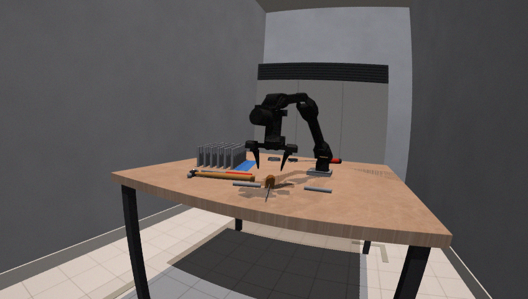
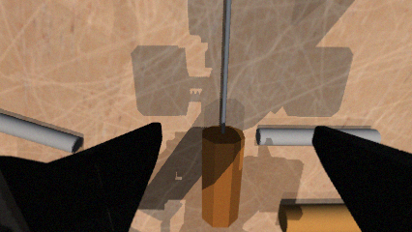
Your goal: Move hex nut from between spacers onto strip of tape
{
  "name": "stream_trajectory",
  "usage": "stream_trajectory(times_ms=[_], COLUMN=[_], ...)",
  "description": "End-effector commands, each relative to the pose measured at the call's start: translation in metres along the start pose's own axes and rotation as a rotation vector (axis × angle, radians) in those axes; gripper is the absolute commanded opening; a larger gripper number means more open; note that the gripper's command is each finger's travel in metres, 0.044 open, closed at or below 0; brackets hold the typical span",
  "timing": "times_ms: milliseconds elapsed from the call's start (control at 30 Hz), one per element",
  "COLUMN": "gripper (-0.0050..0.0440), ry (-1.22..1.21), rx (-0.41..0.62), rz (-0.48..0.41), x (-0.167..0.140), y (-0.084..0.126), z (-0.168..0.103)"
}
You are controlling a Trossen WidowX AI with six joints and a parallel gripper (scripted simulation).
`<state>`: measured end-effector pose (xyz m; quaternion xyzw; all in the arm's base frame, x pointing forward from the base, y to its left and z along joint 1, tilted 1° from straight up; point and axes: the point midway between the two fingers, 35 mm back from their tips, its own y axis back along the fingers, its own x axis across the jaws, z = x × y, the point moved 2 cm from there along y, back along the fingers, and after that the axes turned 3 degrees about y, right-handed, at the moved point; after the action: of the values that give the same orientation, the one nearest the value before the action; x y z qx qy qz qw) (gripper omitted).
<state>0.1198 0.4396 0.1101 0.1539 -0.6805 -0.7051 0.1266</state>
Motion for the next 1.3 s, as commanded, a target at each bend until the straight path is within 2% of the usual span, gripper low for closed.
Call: stream_trajectory(times_ms=[0,167,300,367,467,867,933,1000,1267], gripper=[0.04,0.04,0.04,0.04,0.04,0.04,0.04,0.04,0.04], ry=[-0.002,-0.011,-0.181,-0.181,-0.444,-1.185,-1.185,-1.366,-1.839], rx=[-0.03,-0.025,-0.064,-0.064,-0.119,-0.279,-0.279,-0.31,-0.397], rz=[-0.022,-0.017,-0.019,-0.019,-0.013,0.072,0.072,0.11,0.248], x=[-0.001,0.0,-0.002,-0.002,-0.005,-0.008,-0.008,-0.007,-0.004], y=[0.013,0.011,0.014,0.014,0.016,0.018,0.018,0.018,0.018], z=[0.005,0.003,-0.003,-0.003,-0.009,-0.032,-0.032,-0.037,-0.055])
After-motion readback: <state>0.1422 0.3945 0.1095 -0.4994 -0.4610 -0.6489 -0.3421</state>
